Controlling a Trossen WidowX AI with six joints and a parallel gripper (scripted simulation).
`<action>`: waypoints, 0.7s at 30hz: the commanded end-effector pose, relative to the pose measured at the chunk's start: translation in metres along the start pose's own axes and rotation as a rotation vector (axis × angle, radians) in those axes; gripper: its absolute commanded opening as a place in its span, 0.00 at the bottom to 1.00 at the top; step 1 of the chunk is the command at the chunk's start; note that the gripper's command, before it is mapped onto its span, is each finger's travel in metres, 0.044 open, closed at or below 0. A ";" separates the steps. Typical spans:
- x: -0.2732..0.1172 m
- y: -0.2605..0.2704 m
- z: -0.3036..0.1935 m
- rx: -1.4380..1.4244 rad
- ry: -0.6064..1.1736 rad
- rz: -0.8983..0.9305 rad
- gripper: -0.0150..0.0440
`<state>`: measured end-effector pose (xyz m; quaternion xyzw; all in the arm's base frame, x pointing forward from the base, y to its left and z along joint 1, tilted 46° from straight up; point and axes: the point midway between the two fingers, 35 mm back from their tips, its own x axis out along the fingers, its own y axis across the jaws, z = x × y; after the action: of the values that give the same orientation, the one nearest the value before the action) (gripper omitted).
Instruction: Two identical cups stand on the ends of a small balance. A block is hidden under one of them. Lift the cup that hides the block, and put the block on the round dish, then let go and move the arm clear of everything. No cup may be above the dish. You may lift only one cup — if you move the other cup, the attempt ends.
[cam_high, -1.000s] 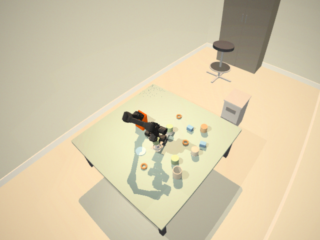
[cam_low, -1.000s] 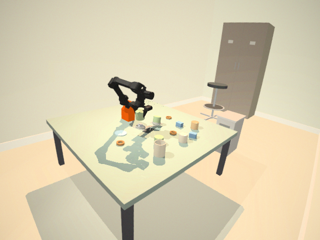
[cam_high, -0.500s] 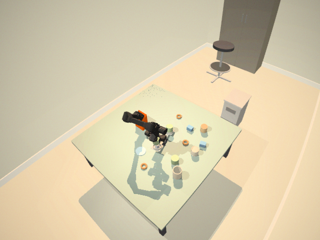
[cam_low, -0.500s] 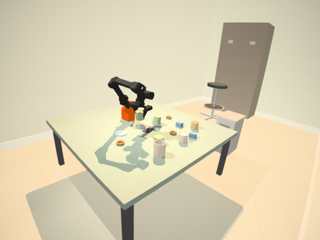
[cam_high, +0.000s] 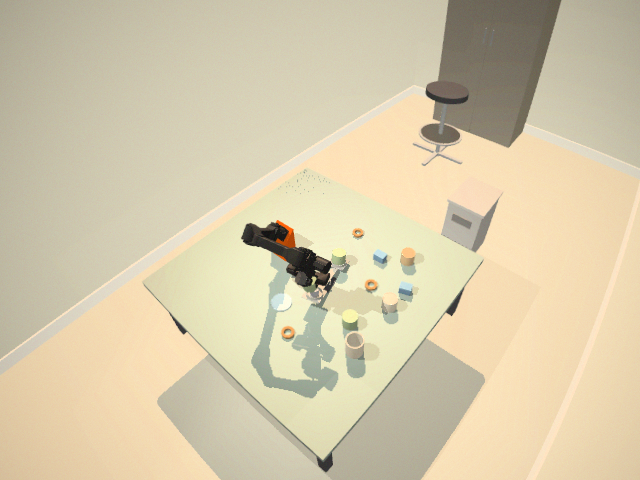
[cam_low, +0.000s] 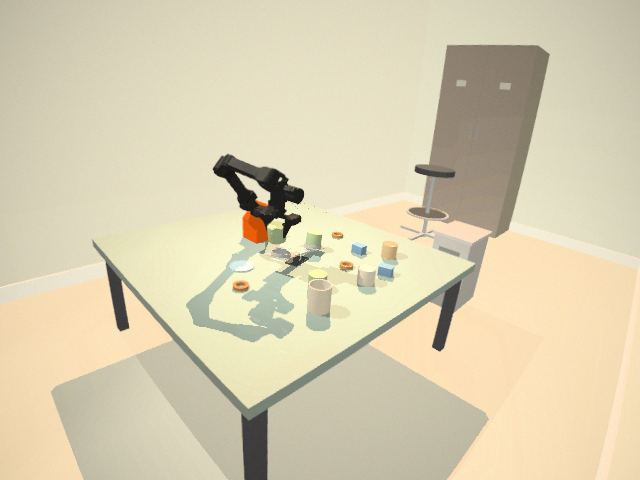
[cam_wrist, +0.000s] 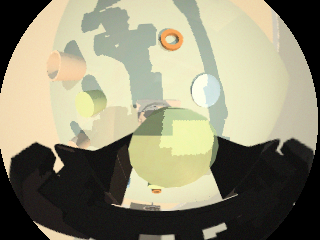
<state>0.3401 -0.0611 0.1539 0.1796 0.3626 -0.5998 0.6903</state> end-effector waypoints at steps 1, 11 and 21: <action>0.002 -0.012 0.012 0.008 0.016 0.017 0.25; 0.021 -0.047 0.034 -0.005 0.057 0.035 0.25; 0.040 -0.091 0.055 0.009 0.070 0.042 0.25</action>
<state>0.2770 -0.1405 0.1749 0.2065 0.3836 -0.5843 0.6847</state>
